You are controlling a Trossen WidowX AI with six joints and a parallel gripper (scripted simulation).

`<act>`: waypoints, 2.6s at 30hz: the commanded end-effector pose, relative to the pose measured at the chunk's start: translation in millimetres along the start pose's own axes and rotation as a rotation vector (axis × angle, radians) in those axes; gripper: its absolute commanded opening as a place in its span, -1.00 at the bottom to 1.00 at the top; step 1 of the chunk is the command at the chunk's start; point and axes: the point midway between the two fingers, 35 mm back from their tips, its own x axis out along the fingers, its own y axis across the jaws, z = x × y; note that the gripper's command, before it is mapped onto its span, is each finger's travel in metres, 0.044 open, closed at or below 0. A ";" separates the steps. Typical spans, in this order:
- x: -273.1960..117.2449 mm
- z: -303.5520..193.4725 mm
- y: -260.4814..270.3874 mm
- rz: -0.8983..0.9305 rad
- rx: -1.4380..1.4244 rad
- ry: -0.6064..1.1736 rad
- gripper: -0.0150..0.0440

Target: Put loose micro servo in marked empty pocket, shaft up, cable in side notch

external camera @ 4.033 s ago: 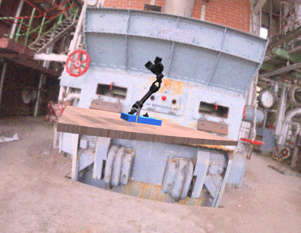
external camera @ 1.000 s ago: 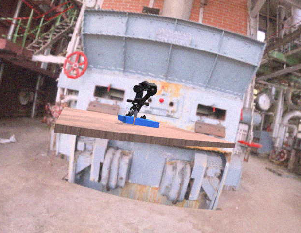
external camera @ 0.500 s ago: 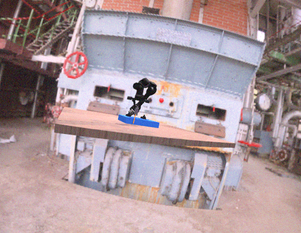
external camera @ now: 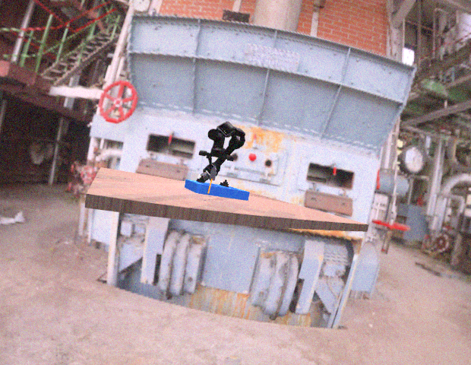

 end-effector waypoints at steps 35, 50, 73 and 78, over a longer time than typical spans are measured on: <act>-2.1 -44.3 39.0 -0.003 0.288 -0.005 -0.49; -2.1 -44.3 39.0 -0.001 0.809 -0.006 -0.49; -2.1 -44.3 39.0 0.001 1.609 -0.006 -0.49; -2.1 -44.3 39.0 0.001 1.782 -0.006 -0.49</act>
